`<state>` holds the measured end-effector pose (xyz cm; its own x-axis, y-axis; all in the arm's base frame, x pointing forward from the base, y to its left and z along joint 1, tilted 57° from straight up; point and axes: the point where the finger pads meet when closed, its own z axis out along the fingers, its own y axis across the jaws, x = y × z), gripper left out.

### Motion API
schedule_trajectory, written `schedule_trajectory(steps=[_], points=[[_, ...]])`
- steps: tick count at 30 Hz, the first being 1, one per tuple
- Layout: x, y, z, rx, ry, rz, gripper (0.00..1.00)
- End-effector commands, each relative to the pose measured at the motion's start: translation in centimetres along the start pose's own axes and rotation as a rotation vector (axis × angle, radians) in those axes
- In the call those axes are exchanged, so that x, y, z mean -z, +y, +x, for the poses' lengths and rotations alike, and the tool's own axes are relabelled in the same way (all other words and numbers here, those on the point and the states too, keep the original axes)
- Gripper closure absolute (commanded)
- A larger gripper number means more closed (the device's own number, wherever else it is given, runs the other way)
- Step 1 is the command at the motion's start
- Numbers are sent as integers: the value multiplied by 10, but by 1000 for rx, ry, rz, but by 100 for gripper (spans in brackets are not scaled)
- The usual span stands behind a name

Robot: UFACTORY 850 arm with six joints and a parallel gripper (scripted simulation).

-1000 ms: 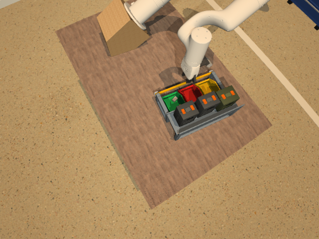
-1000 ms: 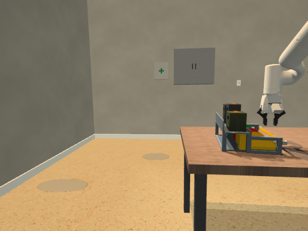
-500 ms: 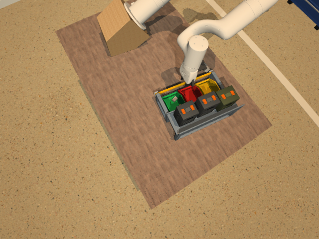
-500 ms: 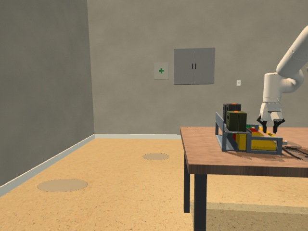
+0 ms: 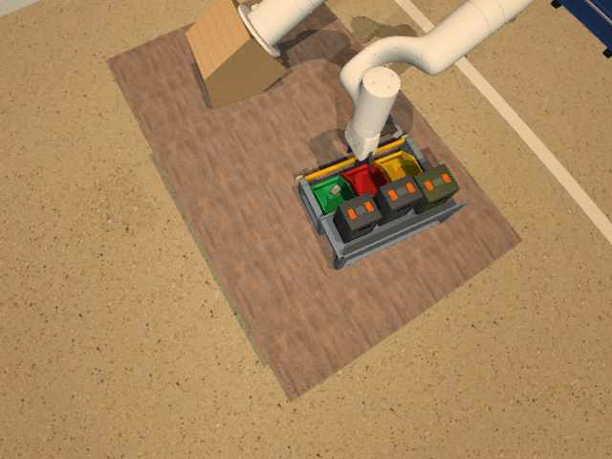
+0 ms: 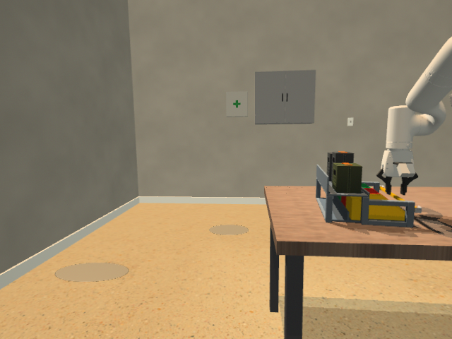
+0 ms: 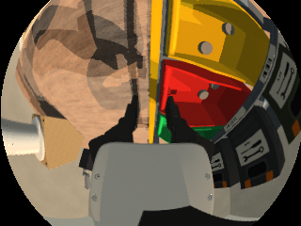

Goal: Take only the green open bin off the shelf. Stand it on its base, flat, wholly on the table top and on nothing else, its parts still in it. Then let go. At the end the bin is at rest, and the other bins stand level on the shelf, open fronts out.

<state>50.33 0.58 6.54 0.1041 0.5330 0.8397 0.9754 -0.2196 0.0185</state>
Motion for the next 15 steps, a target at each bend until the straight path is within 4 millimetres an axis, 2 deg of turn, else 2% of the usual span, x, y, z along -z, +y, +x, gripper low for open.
schedule_trajectory(steps=[1, 15], points=[[1, 0, 0, 0, 0, -1, 53], [5, 1, 0, 0, 0, -1, 53]])
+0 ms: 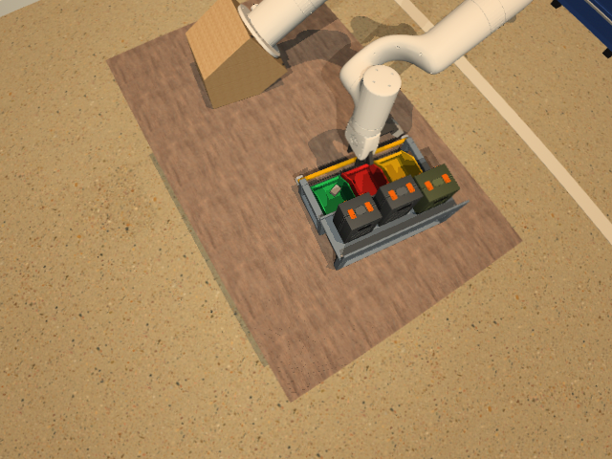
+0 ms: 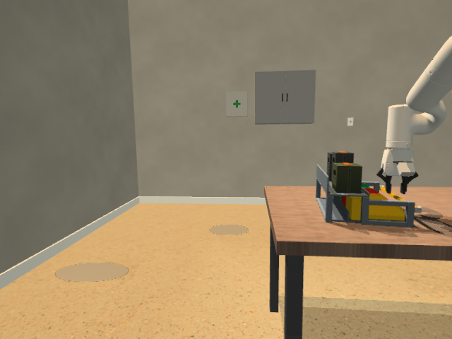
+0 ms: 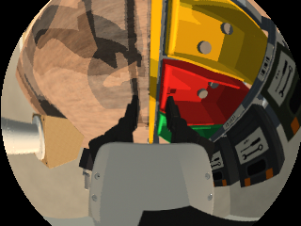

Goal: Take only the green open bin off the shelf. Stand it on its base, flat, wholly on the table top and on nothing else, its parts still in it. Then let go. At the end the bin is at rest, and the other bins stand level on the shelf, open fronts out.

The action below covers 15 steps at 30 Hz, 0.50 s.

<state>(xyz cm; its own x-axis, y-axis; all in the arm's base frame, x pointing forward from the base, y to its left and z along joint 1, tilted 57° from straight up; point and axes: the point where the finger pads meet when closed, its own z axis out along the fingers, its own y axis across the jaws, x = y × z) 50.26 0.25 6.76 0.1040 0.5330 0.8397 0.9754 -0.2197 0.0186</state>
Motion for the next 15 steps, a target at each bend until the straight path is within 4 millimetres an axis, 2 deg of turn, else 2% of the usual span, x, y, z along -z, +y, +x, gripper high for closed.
schedule_trajectory(steps=[1, 15], points=[[1, 0, 0, 0, 0, -1, 53], [3, 0, 0, 0, 0, -1, 53]])
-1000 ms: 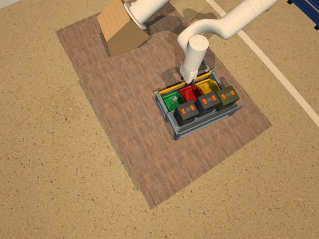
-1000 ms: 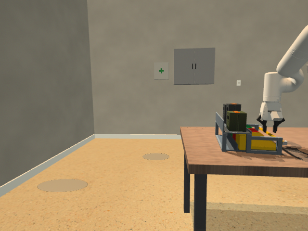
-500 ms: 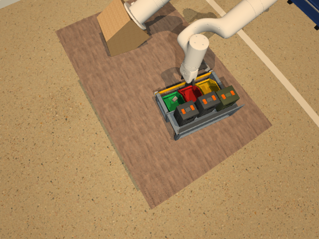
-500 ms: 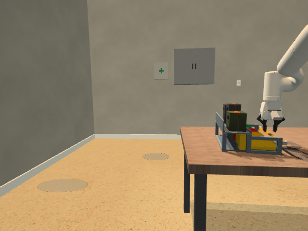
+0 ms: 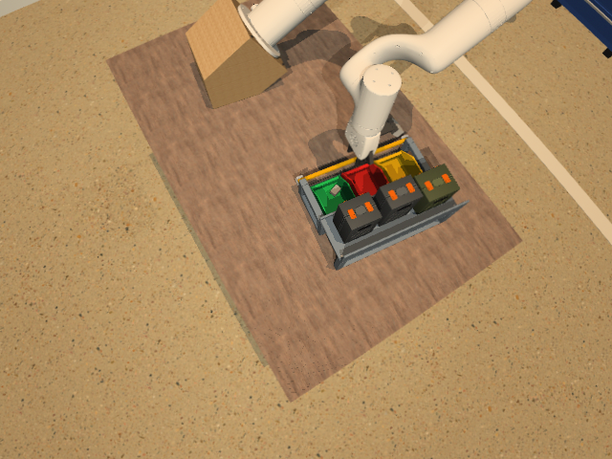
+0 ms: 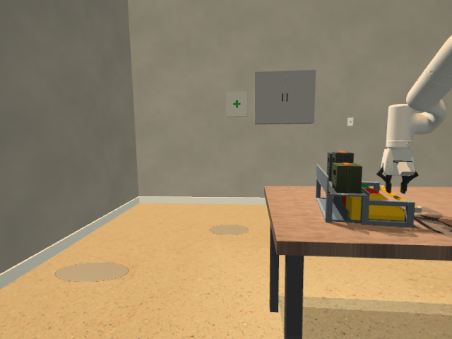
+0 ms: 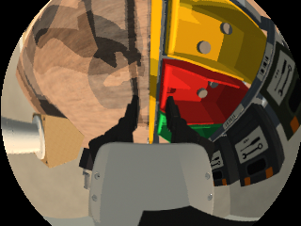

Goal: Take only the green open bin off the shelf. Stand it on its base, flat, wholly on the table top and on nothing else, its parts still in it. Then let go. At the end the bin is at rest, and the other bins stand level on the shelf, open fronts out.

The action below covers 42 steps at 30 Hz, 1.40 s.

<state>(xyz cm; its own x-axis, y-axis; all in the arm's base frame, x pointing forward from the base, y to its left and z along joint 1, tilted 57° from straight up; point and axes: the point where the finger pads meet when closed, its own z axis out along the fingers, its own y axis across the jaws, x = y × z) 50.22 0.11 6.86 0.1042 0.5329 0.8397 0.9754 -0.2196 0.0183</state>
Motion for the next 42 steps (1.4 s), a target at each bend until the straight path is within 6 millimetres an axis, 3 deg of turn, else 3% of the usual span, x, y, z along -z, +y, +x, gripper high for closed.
schedule_trajectory(steps=[1, 28, 33, 42], points=[[1, 1, 0, 0, 0, -1, 53], [2, 1, 0, 0, 0, -1, 53], [-8, 1, 0, 0, 0, -1, 53], [-8, 1, 0, 0, 0, -1, 53]])
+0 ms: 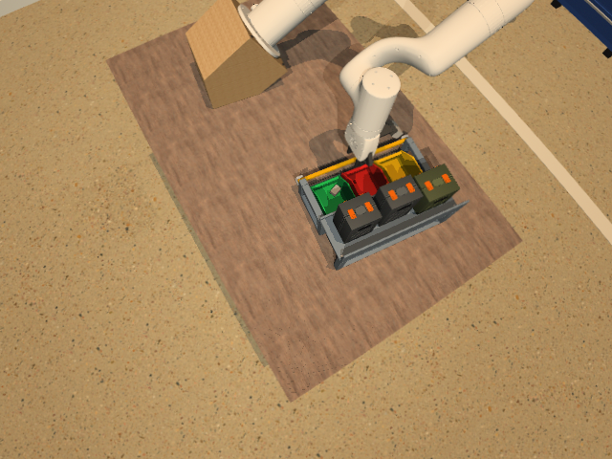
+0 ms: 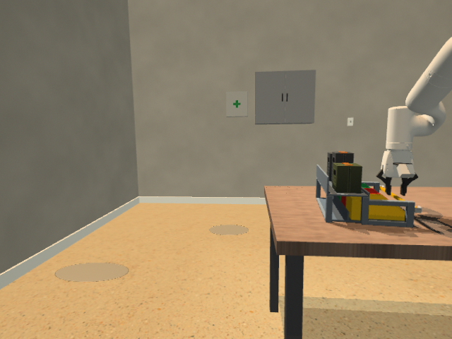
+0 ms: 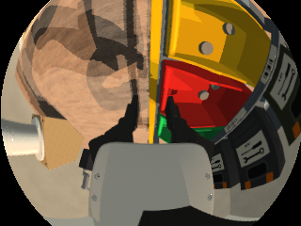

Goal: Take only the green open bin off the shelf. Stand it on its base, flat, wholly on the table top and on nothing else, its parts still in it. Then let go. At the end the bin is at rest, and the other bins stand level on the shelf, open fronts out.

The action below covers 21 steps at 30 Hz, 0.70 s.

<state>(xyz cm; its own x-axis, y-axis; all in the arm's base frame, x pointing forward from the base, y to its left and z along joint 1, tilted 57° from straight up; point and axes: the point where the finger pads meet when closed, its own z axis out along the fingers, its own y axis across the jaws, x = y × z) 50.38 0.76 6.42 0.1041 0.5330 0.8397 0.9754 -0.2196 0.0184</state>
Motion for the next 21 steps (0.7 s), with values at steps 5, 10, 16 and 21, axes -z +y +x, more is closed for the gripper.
schedule_trajectory(steps=[5, 10, 16, 21], points=[[-3, 1, 0, 0, 0, -1, 53], [-9, 1, 0, 0, 0, -1, 53], [-9, 1, 0, 0, 0, -1, 53], [-9, 1, 0, 0, 0, -1, 100]])
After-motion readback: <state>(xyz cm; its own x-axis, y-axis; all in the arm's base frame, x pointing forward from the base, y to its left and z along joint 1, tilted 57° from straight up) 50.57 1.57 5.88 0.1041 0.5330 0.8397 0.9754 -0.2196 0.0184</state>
